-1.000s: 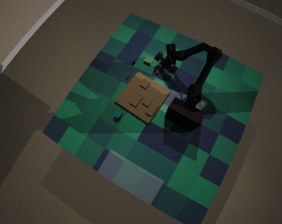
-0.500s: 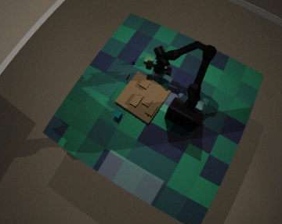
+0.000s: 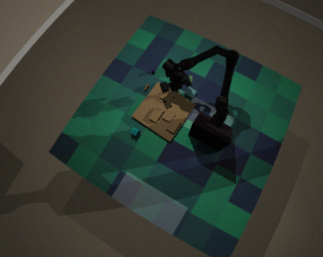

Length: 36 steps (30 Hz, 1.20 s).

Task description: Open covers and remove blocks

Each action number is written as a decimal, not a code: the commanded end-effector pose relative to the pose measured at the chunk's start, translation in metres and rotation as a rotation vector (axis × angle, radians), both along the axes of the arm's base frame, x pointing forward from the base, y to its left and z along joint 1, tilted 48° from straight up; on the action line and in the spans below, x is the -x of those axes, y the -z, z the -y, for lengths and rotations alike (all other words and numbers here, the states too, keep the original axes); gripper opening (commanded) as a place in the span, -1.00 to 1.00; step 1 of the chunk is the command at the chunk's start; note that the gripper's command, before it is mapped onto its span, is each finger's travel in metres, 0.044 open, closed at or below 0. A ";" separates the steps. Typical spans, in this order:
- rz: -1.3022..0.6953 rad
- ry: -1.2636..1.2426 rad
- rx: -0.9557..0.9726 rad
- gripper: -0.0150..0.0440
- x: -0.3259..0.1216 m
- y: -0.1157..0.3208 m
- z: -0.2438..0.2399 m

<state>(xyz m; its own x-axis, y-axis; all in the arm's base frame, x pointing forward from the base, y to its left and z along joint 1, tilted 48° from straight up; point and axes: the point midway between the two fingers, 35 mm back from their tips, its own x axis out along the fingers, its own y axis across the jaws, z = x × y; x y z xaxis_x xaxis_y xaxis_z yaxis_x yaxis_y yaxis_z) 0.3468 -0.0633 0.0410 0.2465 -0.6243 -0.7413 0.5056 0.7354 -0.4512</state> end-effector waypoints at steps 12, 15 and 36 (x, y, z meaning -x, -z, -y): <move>-0.462 -0.362 0.243 -0.49 0.028 0.019 -0.063; -0.462 -0.362 0.243 -0.49 0.028 0.019 -0.063; -0.462 -0.362 0.243 -0.49 0.028 0.019 -0.062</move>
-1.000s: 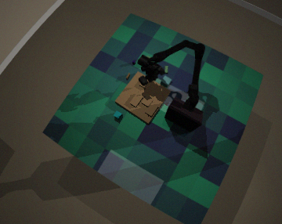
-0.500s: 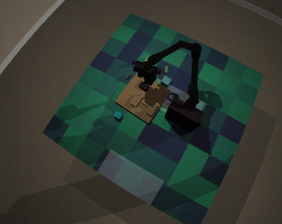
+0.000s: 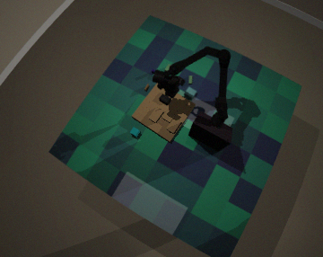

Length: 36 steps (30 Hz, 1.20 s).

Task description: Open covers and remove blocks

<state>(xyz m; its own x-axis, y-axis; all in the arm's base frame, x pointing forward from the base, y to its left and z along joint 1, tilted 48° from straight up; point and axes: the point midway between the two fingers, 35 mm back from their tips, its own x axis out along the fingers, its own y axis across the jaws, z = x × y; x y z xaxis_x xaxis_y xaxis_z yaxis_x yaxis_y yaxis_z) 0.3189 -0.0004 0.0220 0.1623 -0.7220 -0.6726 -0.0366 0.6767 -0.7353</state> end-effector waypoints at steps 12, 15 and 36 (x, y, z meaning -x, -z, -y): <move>-0.005 -0.004 0.004 -0.49 -0.003 0.008 0.009; -0.005 -0.004 0.004 -0.49 -0.003 0.010 0.011; -0.005 -0.005 0.005 -0.49 -0.007 0.024 0.026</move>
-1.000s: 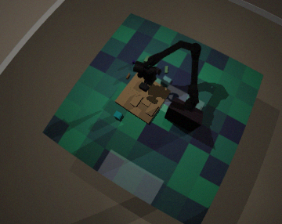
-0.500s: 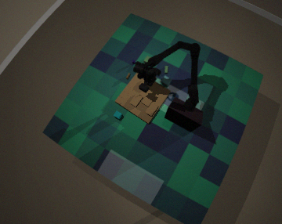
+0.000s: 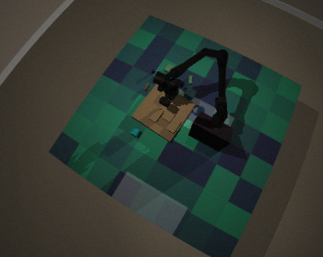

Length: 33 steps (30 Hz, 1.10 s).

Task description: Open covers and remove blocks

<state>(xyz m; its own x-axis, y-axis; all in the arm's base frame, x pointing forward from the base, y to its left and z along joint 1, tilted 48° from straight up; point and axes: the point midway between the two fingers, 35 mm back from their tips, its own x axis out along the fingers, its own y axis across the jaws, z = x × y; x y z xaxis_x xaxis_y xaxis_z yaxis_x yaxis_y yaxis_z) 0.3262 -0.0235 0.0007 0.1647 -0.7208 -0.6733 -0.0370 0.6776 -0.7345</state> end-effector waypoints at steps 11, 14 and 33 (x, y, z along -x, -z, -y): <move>-0.006 -0.003 0.007 -0.49 -0.001 0.010 0.012; -0.006 -0.002 0.008 -0.49 -0.001 0.011 0.014; -0.005 -0.002 0.010 -0.49 -0.010 0.015 0.019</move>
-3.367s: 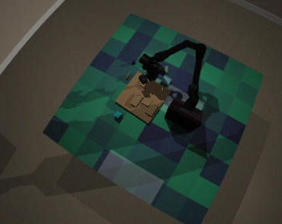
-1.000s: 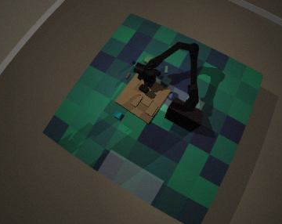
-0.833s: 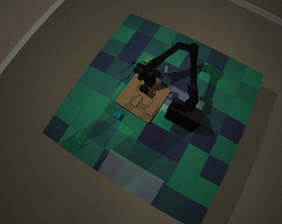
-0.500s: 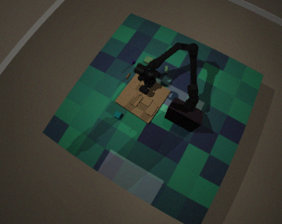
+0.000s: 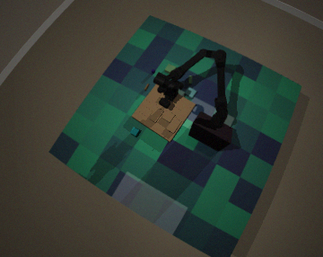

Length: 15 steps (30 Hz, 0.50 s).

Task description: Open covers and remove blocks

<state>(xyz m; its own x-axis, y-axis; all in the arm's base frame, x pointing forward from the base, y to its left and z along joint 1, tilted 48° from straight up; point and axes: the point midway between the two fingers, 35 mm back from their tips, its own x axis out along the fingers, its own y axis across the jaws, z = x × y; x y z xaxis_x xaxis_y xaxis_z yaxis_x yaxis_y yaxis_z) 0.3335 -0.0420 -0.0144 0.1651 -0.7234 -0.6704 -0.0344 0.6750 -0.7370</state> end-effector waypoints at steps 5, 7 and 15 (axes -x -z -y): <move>-0.007 -0.004 0.006 -0.49 -0.008 0.000 -0.001; -0.007 -0.004 0.006 -0.49 -0.010 0.000 -0.001; -0.007 -0.004 0.006 -0.49 -0.018 -0.001 -0.002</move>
